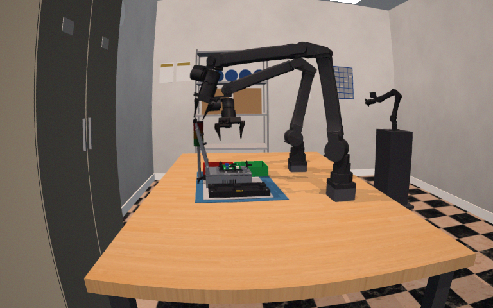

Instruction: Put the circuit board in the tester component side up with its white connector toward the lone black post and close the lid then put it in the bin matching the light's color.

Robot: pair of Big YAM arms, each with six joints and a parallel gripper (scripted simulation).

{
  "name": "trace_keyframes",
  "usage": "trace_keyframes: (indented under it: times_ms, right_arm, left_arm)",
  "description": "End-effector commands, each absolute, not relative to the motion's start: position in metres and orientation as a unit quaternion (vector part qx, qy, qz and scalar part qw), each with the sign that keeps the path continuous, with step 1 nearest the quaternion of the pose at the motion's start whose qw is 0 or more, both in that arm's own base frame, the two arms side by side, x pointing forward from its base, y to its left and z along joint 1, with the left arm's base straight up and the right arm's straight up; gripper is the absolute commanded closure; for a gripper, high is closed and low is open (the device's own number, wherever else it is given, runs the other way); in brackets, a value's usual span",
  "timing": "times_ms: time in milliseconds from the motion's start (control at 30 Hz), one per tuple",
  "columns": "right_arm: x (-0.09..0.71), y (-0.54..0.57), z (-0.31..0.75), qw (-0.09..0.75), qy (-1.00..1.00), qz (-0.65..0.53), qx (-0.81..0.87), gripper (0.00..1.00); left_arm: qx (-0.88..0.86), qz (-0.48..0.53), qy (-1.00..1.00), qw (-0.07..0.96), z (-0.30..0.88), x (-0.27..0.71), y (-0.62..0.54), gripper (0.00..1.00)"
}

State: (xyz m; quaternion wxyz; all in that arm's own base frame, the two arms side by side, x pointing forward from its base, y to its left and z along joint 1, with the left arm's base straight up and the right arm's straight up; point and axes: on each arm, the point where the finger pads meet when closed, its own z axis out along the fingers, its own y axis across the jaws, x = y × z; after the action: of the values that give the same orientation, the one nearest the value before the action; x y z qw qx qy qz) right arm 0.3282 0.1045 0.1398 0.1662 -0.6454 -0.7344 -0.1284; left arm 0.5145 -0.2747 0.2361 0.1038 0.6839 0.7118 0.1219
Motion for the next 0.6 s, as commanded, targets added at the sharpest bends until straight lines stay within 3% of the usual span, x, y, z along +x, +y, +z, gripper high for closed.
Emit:
trace_keyframes:
  times_ms: [0,567]
  right_arm:
    - [0.350,0.102,0.166,0.148,-0.729,-0.149,-0.652,0.00]
    - [0.343,0.105,0.157,0.154,-0.731,-0.143,-0.649,0.00]
  left_arm:
    - [0.692,0.127,0.698,0.131,0.258,0.528,-0.297,0.62]
    - [0.688,0.125,0.705,0.122,0.227,0.545,-0.294,0.62]
